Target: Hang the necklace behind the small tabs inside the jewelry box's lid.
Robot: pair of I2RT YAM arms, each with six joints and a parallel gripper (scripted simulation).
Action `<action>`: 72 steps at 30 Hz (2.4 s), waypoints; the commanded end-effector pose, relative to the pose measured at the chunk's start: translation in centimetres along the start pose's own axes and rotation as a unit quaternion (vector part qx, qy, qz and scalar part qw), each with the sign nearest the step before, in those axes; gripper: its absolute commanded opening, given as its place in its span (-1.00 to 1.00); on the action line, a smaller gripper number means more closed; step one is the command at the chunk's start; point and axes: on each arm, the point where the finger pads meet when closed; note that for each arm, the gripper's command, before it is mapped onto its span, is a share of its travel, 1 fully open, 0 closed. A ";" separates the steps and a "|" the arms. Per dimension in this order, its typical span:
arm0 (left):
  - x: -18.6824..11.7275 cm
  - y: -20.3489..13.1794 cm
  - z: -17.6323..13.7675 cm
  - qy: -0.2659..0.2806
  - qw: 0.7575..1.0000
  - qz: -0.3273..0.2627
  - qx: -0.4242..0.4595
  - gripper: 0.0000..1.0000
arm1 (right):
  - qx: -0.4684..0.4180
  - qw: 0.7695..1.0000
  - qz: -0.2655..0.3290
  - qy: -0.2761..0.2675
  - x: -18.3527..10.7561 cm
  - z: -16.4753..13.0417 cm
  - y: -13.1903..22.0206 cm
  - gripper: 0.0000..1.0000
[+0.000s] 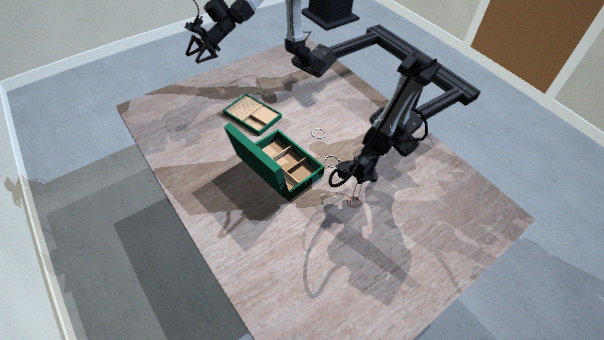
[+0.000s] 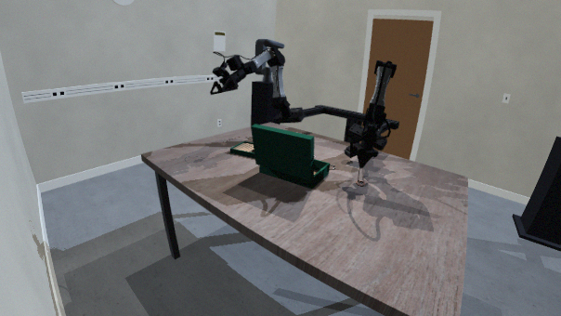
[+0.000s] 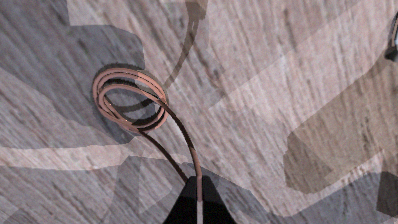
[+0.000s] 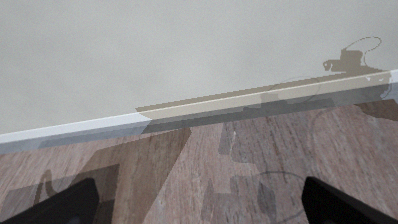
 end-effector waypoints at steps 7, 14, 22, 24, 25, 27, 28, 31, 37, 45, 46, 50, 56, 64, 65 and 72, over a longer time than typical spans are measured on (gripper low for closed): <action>-1.0 -0.8 -0.9 -0.023 0.997 -0.028 -0.066 -0.93 | -0.004 0.999 0.006 -0.043 -1.3 3.2 0.2 1.00; -1.4 -1.2 -1.5 -0.032 0.993 -0.043 -0.106 -0.93 | -0.004 0.999 0.006 -0.043 -1.3 3.2 0.2 1.00; -2.1 -1.3 -1.8 -0.045 0.986 -0.054 -0.150 -0.93 | -0.004 0.999 0.006 -0.043 -1.3 3.2 0.2 1.00; -2.3 -1.4 -1.9 -0.048 0.984 -0.059 -0.163 -0.93 | -0.004 0.999 0.006 -0.043 -1.3 3.2 0.2 1.00; -2.2 -1.8 -2.2 -0.047 0.982 -0.064 -0.171 -0.93 | -0.004 0.999 0.006 -0.043 -1.3 3.2 0.2 1.00; -2.3 -2.0 -2.4 -0.050 0.979 -0.069 -0.184 -0.93 | -0.004 0.999 0.006 -0.043 -1.3 3.2 0.2 1.00; -2.6 -1.6 -2.1 -0.056 0.978 -0.067 -0.190 -0.93 | -0.004 0.999 0.006 -0.043 -1.3 3.2 0.2 1.00; -2.7 -1.8 -2.3 -0.059 0.975 -0.072 -0.203 -0.93 | -0.004 0.999 0.006 -0.043 -1.3 3.2 0.2 1.00; -2.9 -2.3 -2.8 -0.064 0.967 -0.083 -0.234 -0.93 | -0.004 0.999 0.006 -0.043 -1.3 3.2 0.2 1.00; -3.4 -3.0 -3.1 -0.079 0.949 -0.101 -0.287 -0.93 | -0.004 0.999 0.006 -0.043 -1.3 3.2 0.2 1.00; -3.7 -2.7 -2.9 -0.085 0.948 -0.099 -0.292 -0.93 | -0.004 0.999 0.006 -0.043 -1.3 3.2 0.2 1.00; -4.4 -1.9 -2.5 -0.096 0.946 -0.091 -0.295 -0.93 | -0.004 0.999 0.006 -0.043 -1.3 3.2 0.2 1.00; -4.3 -3.2 -3.2 -0.099 0.928 -0.114 -0.341 -0.93 | -0.004 0.999 0.006 -0.043 -1.3 3.2 0.2 1.00; -4.7 -4.0 -3.3 -0.115 0.904 -0.131 -0.392 -0.93 | -0.004 0.999 0.006 -0.043 -1.3 3.2 0.2 1.00; -4.7 -4.0 -3.3 -0.115 0.904 -0.131 -0.392 -0.93 | -0.004 0.999 0.006 -0.043 -1.3 3.2 0.2 1.00; -5.3 -3.9 -3.2 -0.132 0.886 -0.135 -0.424 -0.93 | -0.004 0.999 0.006 -0.043 -1.3 3.2 0.2 1.00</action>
Point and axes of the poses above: on each arm, the point where the finger pads meet when closed, its own x axis out along the fingers, its own y axis across the jaws, z = x × y, and after that the axes turned 2 degrees about -x, right-handed
